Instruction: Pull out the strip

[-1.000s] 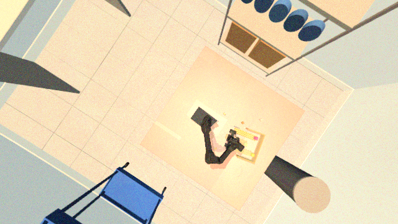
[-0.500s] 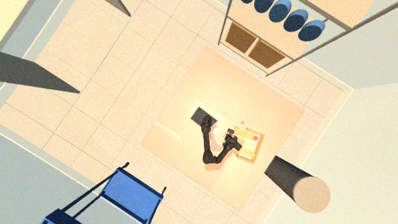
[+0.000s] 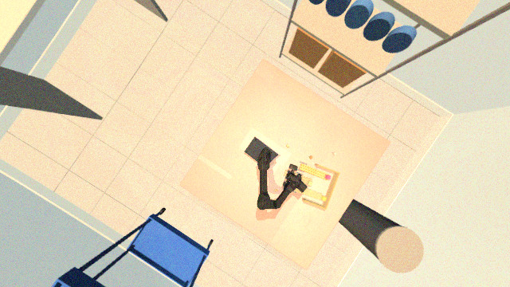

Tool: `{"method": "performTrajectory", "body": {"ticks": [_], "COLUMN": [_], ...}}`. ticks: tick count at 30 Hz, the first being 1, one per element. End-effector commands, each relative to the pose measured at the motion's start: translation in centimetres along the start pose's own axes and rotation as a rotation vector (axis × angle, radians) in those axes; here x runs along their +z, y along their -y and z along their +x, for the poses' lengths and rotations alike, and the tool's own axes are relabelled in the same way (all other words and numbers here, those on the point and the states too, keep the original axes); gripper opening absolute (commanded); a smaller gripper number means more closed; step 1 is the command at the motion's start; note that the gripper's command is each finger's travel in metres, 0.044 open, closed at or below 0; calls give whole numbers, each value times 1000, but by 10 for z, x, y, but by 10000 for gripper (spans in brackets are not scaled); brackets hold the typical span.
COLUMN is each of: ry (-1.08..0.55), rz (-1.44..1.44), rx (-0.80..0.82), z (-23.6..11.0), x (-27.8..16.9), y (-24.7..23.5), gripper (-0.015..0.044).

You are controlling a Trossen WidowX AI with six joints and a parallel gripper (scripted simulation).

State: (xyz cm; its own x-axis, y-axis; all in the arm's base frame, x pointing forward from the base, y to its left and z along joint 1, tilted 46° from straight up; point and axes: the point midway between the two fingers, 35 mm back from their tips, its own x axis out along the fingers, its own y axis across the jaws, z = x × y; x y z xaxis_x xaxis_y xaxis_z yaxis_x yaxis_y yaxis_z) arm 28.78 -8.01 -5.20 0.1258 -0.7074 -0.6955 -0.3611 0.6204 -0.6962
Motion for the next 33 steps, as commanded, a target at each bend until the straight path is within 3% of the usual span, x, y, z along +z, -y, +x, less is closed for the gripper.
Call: {"method": "performTrajectory", "body": {"ticks": [1, 33], "ry": [-31, -33], "rz": [-4, -6], "rx": [7, 7], "z": [6, 5], "x": [-16, -57], "y": [0, -1], "gripper": [0, 0]}}
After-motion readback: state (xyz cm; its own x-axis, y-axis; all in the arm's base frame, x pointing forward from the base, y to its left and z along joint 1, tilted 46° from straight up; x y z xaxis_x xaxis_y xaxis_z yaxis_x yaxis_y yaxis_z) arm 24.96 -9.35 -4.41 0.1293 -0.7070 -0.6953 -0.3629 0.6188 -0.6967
